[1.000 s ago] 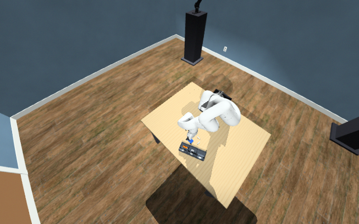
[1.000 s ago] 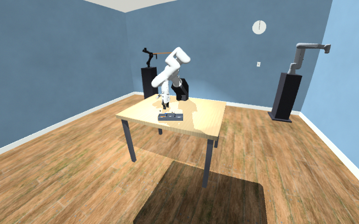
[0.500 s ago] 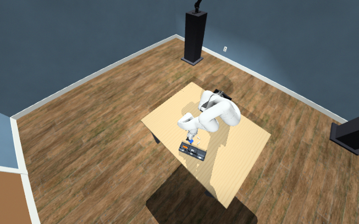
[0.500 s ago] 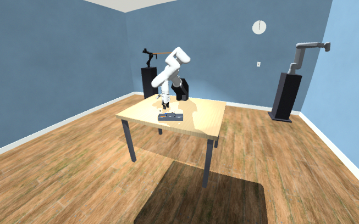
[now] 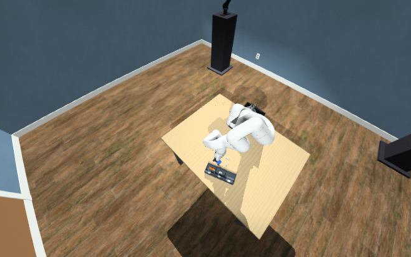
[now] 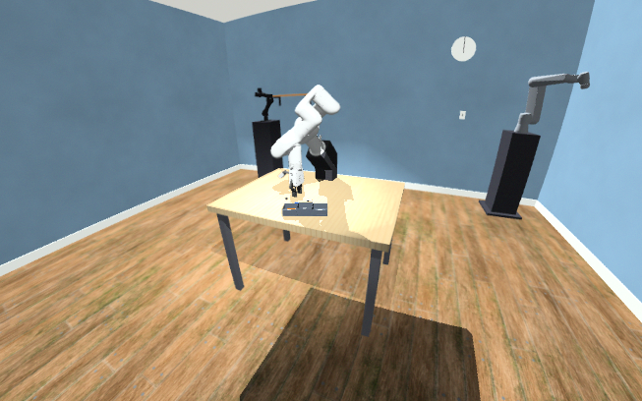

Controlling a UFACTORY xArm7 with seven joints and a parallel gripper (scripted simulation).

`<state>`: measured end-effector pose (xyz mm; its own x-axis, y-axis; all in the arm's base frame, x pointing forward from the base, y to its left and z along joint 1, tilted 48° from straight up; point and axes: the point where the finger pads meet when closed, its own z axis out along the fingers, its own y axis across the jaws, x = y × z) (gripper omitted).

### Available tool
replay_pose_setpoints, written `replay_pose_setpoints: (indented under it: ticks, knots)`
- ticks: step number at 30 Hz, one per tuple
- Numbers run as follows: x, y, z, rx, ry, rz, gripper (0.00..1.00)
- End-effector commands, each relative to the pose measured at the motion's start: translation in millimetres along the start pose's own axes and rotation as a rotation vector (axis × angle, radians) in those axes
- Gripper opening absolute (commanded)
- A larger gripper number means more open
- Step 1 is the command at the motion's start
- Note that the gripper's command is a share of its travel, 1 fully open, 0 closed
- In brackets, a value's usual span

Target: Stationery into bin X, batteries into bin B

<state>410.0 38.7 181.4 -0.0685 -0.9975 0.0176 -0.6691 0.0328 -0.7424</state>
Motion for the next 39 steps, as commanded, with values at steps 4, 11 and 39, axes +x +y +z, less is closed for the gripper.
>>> replay_pose_setpoints:
  ticks: [4, 11, 39]
  knots:
    - [0.2, -0.5, 29.4, 0.002, -0.001, 0.000, 0.56]
    - [0.4, -0.8, 51.4, 0.002, -0.001, 0.001, 0.56]
    - [0.2, -0.5, 63.4, 0.002, -0.001, 0.001, 0.56]
